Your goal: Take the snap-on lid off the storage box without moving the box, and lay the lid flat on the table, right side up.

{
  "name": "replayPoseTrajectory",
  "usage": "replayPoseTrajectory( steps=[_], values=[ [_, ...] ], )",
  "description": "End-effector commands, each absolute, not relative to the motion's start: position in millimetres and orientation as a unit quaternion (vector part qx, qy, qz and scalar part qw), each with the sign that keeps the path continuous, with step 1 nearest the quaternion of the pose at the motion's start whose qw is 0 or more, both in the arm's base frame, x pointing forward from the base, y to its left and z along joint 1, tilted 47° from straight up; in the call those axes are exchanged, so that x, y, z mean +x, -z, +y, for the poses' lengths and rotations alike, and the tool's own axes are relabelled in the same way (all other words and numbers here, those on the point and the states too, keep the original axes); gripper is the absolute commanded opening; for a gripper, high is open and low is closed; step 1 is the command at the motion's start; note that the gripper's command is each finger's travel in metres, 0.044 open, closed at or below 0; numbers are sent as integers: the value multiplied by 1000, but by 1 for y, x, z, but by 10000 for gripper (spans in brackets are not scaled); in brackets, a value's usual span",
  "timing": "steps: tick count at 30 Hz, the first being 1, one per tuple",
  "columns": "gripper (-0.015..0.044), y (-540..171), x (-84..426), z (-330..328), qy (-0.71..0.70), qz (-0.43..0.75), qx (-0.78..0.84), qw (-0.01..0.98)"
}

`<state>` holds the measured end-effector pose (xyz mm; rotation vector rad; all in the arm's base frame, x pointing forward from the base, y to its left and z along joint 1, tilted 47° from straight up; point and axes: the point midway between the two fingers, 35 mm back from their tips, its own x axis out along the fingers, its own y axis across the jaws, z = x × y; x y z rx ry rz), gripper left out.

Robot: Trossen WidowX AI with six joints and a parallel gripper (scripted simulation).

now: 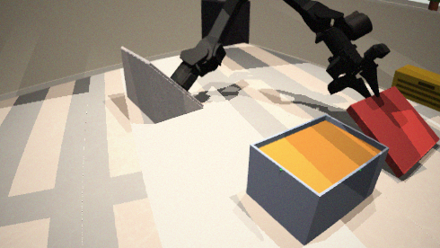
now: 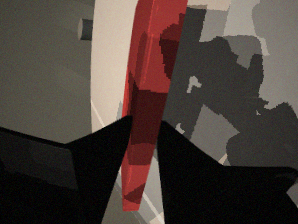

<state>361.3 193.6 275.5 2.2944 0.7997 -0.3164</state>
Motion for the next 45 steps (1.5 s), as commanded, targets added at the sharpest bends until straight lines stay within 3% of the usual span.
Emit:
replayPoseTrajectory(
  steps=[1, 26, 36, 38, 45],
  values=[
    [0, -262, 361, 200, 133, 316, 876, 339],
    [0, -249, 361, 215, 133, 316, 877, 338],
    [262, -261, 361, 210, 133, 316, 877, 338],
    [275, -261, 361, 210, 133, 316, 877, 338],
    [440, -263, 348, 209, 133, 316, 877, 338]
  ],
)
